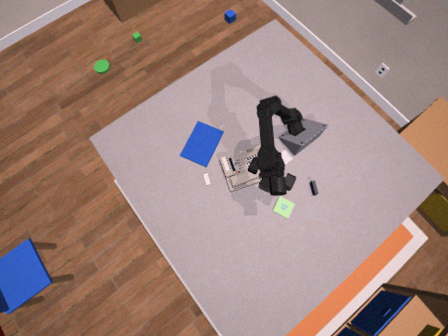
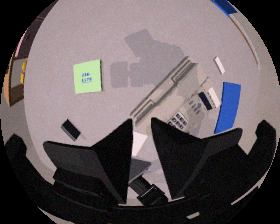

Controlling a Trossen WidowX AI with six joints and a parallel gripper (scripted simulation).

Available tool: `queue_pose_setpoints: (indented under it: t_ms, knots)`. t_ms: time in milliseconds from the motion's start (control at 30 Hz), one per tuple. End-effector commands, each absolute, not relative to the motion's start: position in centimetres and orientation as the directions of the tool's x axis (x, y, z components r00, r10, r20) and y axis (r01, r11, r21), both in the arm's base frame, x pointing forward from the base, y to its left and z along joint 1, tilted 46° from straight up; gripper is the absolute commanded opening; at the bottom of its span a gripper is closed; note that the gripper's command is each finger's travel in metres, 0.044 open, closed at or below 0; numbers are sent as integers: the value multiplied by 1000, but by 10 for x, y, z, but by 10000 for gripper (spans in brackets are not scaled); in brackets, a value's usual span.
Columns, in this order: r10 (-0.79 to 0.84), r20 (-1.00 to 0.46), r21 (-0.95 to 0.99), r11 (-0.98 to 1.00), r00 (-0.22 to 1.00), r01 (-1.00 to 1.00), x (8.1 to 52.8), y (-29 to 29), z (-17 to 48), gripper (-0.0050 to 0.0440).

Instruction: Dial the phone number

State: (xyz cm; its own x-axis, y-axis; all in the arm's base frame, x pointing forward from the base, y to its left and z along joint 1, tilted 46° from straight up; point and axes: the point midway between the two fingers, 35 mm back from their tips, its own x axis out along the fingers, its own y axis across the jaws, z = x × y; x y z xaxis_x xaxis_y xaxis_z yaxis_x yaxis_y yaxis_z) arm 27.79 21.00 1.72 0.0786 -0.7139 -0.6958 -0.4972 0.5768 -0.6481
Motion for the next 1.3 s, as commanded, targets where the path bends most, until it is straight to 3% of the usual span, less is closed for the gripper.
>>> queue_pose_setpoints:
  t_ms: [0,500,900,1100,1267]
  knots:
    - [-701,-707,-583,509,88,-633,277,186,43,8]
    - [-709,-700,-236,119,84,-964,252,105,96,-1]
    - [-709,-700,-232,115,84,-966,252,104,96,-5]
    - [-708,-701,-231,115,84,-966,253,102,94,-50]
    - [-716,-695,-209,111,67,-972,269,41,62,-50]
